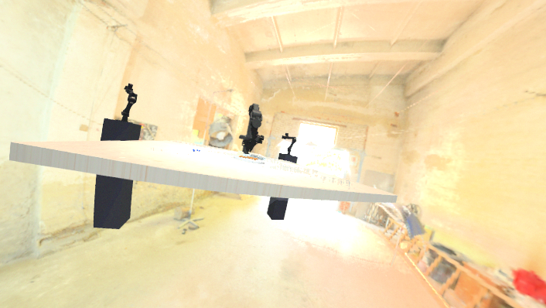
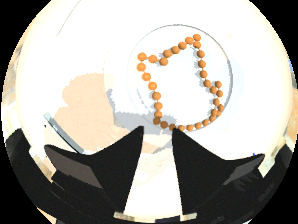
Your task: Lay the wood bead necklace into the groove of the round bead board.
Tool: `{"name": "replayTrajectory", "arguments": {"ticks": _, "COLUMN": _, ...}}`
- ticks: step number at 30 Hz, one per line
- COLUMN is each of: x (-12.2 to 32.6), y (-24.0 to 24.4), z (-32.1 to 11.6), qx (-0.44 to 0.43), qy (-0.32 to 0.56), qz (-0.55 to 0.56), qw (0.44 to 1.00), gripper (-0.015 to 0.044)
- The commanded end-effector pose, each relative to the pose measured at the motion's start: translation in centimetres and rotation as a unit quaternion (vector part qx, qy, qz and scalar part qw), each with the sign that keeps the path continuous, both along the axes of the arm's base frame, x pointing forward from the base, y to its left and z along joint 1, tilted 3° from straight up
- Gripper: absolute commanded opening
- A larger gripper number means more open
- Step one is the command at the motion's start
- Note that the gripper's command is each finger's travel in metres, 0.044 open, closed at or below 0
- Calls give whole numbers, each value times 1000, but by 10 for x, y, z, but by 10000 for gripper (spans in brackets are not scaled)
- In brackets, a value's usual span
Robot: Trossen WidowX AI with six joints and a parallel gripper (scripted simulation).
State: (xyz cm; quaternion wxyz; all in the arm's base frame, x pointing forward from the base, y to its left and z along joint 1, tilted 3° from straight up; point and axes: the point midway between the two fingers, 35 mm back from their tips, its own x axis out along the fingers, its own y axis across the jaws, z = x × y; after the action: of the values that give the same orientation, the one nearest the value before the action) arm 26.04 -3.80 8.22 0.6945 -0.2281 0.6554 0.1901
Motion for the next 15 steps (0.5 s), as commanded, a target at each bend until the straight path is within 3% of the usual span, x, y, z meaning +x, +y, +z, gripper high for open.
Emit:
{"name": "replayTrajectory", "arguments": {"ticks": 1, "x": 2, "y": 0, "z": -8, "qx": 2, "qy": -3, "qz": -6, "qw": 1000, "gripper": 120}}
{"name": "replayTrajectory", "arguments": {"ticks": 15, "x": 5, "y": -1, "z": -17, "qx": 0, "qy": -6, "qz": -3, "qw": 1000, "gripper": 120}}
